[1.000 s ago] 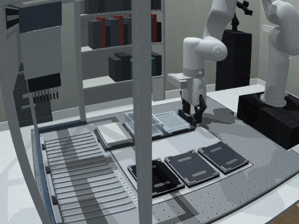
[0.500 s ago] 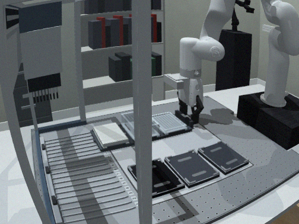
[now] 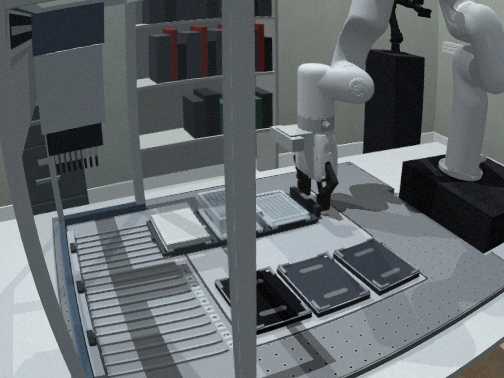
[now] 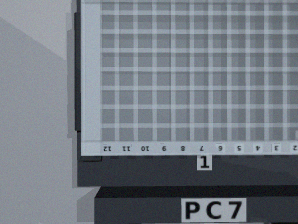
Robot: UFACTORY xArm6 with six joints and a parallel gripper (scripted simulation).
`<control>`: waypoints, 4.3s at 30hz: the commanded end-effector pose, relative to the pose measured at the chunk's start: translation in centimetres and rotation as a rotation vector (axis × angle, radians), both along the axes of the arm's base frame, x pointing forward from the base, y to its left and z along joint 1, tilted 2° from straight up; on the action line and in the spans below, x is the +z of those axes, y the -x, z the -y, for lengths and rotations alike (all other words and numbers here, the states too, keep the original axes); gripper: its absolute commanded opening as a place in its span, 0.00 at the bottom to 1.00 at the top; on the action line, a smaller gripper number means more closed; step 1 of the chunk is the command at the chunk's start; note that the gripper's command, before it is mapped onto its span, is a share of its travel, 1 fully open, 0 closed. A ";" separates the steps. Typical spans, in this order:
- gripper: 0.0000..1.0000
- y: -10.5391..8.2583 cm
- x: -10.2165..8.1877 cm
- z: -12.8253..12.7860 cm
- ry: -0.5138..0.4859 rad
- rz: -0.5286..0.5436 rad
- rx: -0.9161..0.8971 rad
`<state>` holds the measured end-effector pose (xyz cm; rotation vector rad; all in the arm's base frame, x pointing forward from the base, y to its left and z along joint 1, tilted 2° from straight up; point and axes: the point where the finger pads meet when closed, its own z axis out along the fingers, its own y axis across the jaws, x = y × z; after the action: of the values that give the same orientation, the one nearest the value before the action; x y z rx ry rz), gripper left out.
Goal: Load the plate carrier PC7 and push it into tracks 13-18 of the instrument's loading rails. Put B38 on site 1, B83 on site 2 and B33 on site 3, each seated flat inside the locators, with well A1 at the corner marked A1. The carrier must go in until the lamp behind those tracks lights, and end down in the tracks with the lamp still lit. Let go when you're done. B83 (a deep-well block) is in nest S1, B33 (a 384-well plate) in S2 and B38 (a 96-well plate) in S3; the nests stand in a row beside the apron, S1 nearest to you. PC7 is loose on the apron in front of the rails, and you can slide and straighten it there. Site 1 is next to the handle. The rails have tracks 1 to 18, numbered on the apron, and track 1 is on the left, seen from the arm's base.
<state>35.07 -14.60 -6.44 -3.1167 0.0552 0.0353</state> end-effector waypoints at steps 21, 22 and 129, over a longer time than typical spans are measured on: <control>0.82 -2.2 0.1 0.1 0.002 0.004 0.000; 0.82 -2.3 0.1 0.2 0.002 0.004 0.000; 0.82 -11.8 -0.1 0.5 0.002 0.005 0.000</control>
<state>46.38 -15.01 -6.70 -3.1169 0.0555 0.0354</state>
